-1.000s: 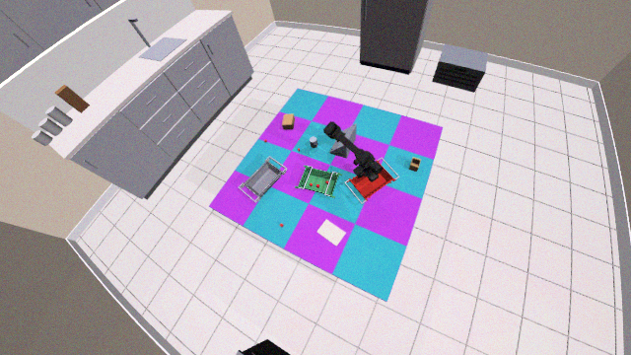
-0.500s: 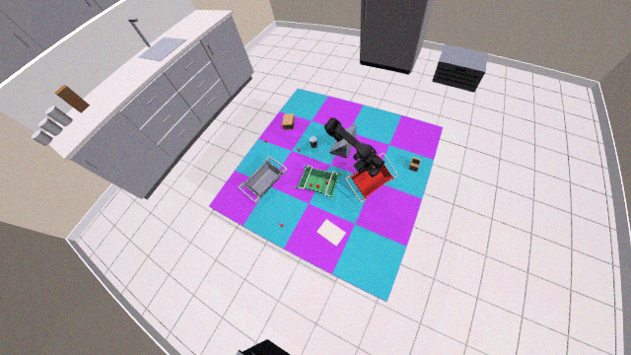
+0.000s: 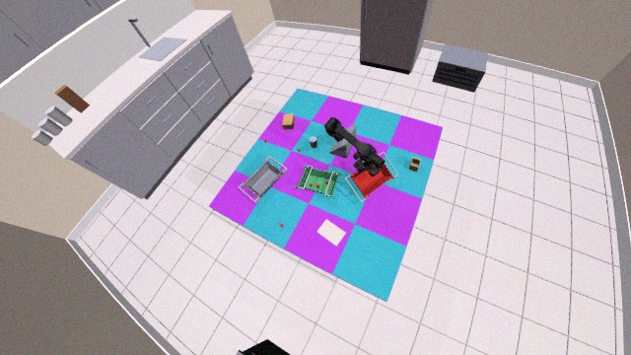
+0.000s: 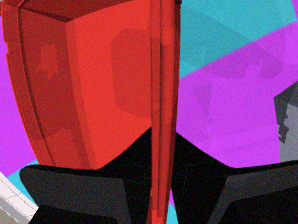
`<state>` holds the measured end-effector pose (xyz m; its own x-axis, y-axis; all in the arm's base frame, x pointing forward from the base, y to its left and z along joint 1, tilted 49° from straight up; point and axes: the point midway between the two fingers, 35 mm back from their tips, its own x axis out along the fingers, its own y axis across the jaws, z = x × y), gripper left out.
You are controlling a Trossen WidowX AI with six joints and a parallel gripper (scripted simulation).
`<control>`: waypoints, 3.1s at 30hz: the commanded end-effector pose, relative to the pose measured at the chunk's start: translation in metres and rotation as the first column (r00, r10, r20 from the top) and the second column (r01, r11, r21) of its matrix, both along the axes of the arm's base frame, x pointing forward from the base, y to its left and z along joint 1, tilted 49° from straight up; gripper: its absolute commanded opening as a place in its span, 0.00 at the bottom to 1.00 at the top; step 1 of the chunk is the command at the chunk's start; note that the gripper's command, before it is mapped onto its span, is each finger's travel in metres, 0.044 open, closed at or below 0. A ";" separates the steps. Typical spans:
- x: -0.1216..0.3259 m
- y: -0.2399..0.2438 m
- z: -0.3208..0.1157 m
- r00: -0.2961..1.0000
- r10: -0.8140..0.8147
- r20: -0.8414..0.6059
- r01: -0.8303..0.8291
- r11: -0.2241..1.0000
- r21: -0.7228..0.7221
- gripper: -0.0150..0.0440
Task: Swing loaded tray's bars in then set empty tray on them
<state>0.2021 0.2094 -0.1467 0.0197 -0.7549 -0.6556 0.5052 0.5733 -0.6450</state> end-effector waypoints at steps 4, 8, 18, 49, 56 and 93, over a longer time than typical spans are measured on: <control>0.005 0.032 0.018 1.000 0.002 0.021 -0.002 1.000 0.031 0.25; 0.005 0.046 0.030 1.000 0.002 0.021 -0.002 1.000 0.031 0.25; 0.005 0.058 0.041 1.000 0.002 0.021 -0.002 1.000 0.031 0.25; 0.029 0.048 0.070 0.995 -0.050 0.087 0.045 0.998 0.053 0.25; 0.050 0.035 0.097 0.984 -0.100 0.149 0.090 0.993 0.074 0.25; 0.120 -0.075 0.238 0.807 -0.363 0.466 0.312 0.932 0.185 0.25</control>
<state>0.3194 0.1439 0.0738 0.0843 -0.7106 -0.6985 0.8903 0.3686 -0.2674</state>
